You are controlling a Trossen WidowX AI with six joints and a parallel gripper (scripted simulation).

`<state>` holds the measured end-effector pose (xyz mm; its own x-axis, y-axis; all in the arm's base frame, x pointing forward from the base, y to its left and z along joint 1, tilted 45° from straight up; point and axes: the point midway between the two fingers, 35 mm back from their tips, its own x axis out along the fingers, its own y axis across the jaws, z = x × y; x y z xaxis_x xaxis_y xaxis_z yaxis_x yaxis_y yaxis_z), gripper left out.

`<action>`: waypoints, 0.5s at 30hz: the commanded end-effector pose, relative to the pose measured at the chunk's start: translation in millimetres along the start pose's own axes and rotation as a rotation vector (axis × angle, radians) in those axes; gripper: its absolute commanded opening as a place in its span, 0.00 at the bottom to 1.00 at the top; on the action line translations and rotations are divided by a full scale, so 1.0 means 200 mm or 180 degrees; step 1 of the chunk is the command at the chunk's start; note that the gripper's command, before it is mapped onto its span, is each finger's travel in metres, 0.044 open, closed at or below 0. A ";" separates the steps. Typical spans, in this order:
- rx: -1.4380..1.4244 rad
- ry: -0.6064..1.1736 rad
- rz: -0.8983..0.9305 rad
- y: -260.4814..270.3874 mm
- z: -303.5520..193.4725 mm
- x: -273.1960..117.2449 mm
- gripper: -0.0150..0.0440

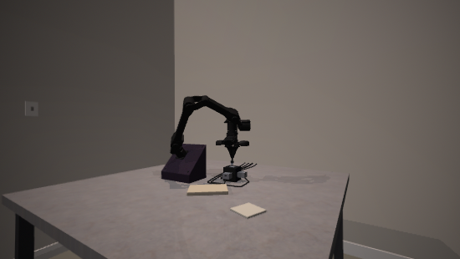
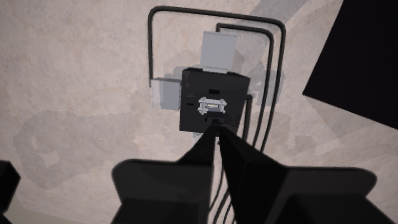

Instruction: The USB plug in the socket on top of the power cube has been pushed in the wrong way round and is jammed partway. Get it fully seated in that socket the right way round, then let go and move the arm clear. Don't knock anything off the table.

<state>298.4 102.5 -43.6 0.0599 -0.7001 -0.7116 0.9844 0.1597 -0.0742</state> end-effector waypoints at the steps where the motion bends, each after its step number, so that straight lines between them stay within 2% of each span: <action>1: 0.0023 0.0022 0.0007 0.00 0.00 -0.02 0.25; 15: 0.0022 0.0023 0.0006 0.00 0.00 -0.07 0.25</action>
<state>297.9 109.6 -36.5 0.0602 -0.6996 -0.7120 0.9844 0.1599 -0.0739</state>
